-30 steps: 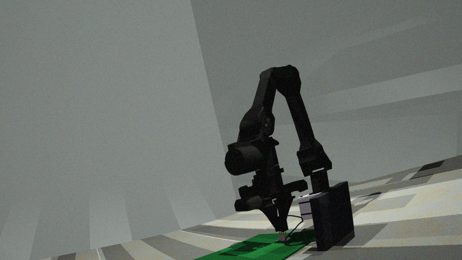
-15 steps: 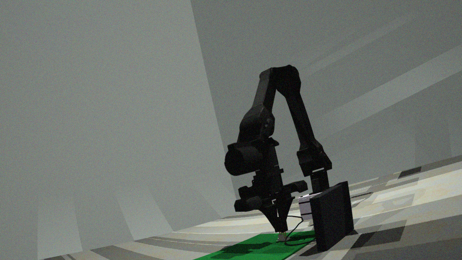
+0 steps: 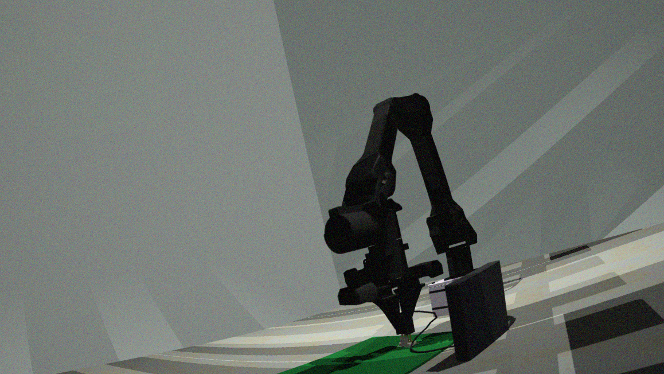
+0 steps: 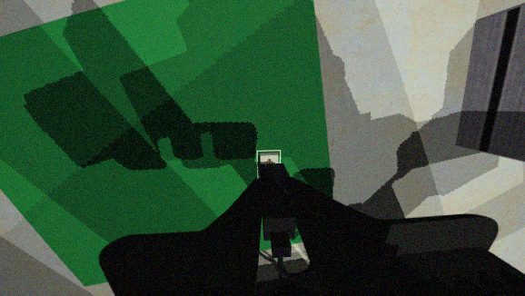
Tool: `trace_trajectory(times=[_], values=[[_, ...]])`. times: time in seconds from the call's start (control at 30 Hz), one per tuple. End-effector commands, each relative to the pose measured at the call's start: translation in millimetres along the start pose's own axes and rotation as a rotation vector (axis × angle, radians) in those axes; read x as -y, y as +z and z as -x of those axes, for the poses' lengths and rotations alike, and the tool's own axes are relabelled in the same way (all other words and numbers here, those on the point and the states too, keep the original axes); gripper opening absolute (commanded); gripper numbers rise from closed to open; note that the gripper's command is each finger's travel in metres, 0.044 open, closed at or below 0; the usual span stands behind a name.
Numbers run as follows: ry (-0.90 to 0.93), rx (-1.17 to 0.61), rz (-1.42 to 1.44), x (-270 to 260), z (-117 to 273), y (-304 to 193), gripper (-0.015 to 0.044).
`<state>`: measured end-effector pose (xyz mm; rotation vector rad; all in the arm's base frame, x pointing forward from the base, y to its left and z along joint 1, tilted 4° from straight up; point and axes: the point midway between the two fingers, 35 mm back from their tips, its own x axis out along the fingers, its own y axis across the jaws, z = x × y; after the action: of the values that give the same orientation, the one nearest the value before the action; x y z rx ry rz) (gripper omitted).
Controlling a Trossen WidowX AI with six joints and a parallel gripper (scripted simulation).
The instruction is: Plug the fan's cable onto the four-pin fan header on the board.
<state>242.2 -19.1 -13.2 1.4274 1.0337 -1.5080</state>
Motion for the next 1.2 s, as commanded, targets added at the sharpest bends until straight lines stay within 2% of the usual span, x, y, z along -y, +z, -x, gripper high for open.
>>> trace_trajectory(times=[0.0,1.17], values=[[-0.005,0.000,0.005,2.2,-1.7,0.4,0.0000],[-0.005,0.000,0.004,0.9,-9.5,0.1,0.0000]])
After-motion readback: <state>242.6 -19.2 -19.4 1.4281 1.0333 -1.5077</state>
